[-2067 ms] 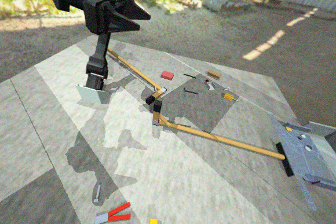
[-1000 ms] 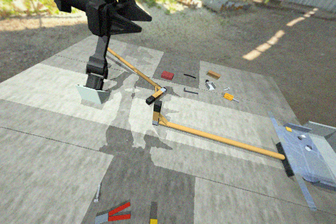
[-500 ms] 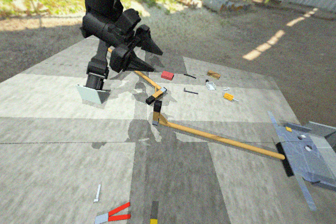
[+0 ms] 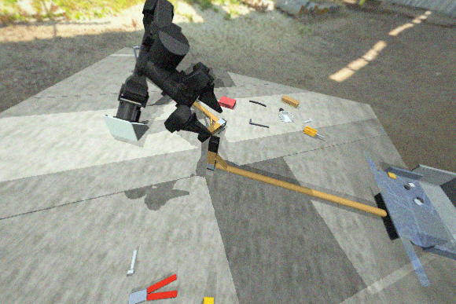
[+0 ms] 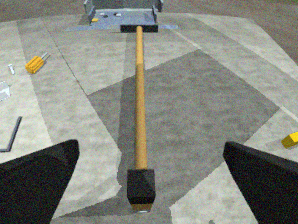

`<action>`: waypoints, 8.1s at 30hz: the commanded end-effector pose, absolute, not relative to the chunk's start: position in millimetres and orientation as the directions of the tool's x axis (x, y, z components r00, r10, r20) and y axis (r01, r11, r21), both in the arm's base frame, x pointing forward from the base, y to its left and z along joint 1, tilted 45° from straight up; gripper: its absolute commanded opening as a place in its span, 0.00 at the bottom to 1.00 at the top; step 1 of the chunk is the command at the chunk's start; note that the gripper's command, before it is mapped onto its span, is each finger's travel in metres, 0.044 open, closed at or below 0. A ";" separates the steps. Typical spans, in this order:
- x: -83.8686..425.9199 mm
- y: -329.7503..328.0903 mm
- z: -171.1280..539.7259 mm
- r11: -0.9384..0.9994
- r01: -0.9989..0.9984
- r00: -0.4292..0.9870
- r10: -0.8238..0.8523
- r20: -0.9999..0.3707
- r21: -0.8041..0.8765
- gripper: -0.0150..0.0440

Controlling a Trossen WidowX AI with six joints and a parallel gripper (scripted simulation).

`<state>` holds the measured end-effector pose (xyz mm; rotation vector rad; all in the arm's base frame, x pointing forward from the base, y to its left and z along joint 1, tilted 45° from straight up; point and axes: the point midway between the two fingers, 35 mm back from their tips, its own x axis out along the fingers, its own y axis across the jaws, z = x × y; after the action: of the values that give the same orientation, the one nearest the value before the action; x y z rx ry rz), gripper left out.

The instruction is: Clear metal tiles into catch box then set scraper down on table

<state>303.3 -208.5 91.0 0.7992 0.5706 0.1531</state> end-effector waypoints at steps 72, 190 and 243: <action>308.3 -144.6 32.1 0.721 0.054 0.667 0.489 -0.562 0.691 1.00; 337.3 -69.1 68.6 0.716 0.028 0.676 0.500 -0.541 0.697 0.25; 381.8 -51.2 92.6 0.714 0.001 0.678 0.514 -0.525 0.701 0.25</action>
<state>375.0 -48.8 91.4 0.7329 0.7897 0.3236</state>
